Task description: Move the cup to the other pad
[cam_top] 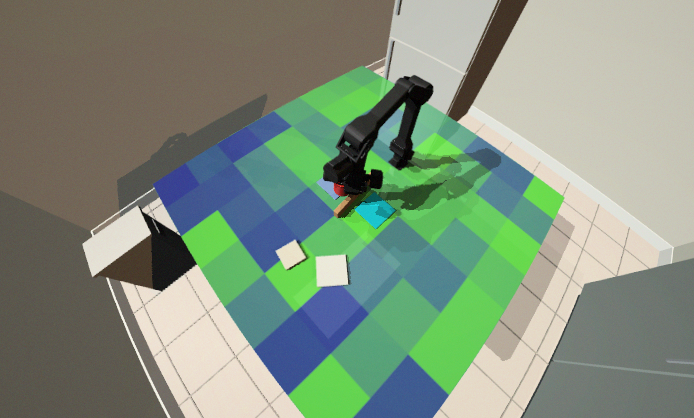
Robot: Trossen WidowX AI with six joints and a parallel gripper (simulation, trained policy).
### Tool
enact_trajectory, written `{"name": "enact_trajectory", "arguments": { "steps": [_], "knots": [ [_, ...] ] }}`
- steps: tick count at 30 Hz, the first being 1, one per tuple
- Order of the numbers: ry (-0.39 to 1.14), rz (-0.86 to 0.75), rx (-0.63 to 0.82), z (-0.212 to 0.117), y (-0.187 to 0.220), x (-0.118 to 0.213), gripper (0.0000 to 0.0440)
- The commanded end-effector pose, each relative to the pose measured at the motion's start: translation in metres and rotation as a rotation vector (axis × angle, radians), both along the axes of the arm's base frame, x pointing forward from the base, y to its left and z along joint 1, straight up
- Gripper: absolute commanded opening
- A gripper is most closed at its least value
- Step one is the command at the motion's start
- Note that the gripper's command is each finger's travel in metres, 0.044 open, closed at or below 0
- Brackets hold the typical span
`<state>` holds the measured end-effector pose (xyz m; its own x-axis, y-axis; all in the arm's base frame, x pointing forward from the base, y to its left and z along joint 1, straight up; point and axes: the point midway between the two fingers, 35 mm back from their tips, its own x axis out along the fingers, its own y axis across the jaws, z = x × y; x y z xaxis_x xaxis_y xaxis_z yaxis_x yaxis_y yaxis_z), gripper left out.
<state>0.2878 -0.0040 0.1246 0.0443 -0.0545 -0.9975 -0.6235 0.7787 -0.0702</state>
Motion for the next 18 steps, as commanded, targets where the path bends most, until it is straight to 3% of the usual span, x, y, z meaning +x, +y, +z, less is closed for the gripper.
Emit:
{"name": "enact_trajectory", "arguments": {
  "steps": [1, 18],
  "knots": [
    [-0.023, 0.016, 0.008, 0.003, 0.011, 0.002, 0.0],
    [-0.064, 0.111, 0.022, -0.004, 0.062, -0.003, 0.0]
  ]
}}
